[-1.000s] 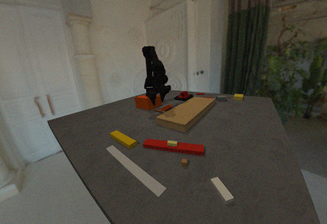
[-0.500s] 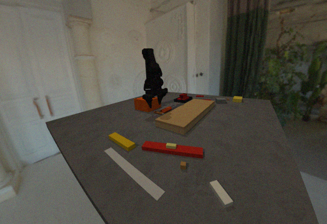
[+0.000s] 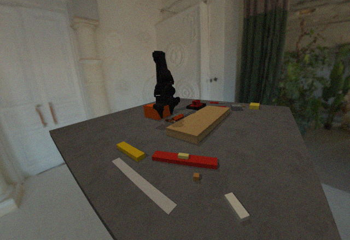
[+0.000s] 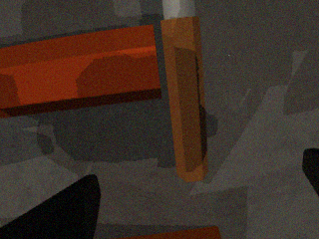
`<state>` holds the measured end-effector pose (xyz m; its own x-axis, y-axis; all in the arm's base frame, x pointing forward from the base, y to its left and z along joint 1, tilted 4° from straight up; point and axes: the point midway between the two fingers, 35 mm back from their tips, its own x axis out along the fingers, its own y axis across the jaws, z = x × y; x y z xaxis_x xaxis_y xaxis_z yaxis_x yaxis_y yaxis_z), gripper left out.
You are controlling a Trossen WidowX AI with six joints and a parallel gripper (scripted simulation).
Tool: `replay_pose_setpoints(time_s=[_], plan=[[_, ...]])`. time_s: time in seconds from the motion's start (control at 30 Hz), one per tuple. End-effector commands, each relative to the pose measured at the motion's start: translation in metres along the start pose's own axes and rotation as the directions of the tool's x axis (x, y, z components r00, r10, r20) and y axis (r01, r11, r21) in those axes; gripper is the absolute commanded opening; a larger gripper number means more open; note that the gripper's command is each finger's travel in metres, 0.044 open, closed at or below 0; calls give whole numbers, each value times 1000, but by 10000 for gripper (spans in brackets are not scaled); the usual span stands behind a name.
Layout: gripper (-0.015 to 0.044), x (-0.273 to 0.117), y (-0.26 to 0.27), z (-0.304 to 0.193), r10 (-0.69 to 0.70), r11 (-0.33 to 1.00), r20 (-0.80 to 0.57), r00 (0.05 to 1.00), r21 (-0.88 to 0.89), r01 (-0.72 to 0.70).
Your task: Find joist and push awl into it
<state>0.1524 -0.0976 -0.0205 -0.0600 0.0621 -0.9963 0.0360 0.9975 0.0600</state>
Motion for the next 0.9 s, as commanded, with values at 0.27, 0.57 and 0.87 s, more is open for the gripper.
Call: replay_pose_setpoints(time_s=[0.27,0.57,0.87], plan=[[440,21,1,-2,1,1000,-10,1000,-1,-1],[440,32,2,-2,1,1000,-10,1000,-1,-1],[256,32,2,-2,1,1000,-10,1000,-1,-1]])
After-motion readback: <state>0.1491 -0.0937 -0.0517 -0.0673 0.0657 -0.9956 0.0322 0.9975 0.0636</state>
